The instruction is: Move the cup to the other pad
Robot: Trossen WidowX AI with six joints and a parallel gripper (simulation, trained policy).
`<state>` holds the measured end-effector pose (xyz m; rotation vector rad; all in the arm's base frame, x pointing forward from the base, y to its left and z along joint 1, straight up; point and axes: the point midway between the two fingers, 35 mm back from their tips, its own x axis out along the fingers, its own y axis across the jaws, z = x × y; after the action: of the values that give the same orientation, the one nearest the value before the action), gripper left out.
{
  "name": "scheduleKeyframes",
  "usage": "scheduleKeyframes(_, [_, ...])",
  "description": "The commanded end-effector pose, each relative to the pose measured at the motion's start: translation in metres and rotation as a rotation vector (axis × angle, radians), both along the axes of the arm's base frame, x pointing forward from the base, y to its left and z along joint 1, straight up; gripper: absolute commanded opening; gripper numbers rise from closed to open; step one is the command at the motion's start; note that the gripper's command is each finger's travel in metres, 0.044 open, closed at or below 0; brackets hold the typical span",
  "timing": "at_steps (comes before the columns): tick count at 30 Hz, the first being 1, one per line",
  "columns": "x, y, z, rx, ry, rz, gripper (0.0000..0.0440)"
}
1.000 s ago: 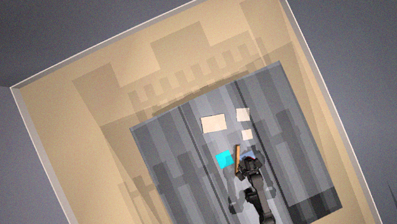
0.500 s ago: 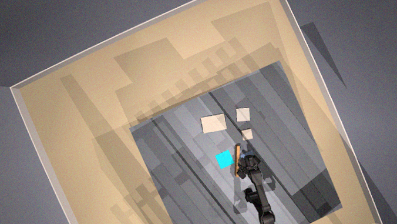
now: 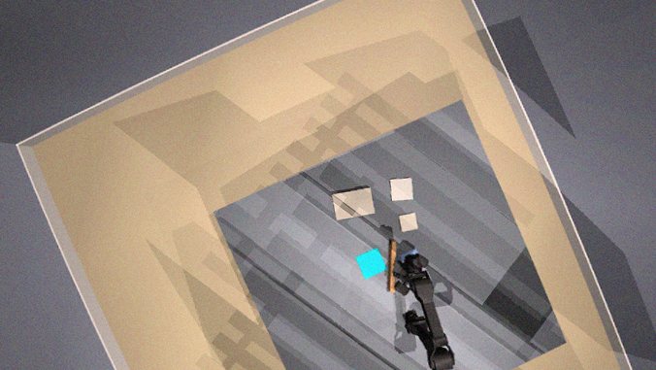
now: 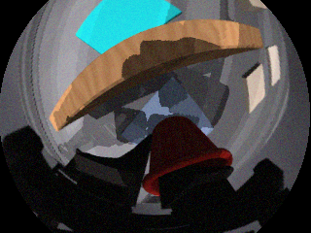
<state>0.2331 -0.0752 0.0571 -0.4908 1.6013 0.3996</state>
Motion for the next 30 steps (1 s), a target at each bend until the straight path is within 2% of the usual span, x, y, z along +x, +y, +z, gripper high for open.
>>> scheduleKeyframes(1, [0.006,-0.001,0.007,-0.002,-0.012,0.034,0.0000])
scheduleKeyframes(15, [0.028,0.009,0.036,-0.001,-0.063,0.111,0.0008])
scheduleKeyframes(30, [0.055,0.042,0.057,0.003,-0.128,0.189,0.0000])
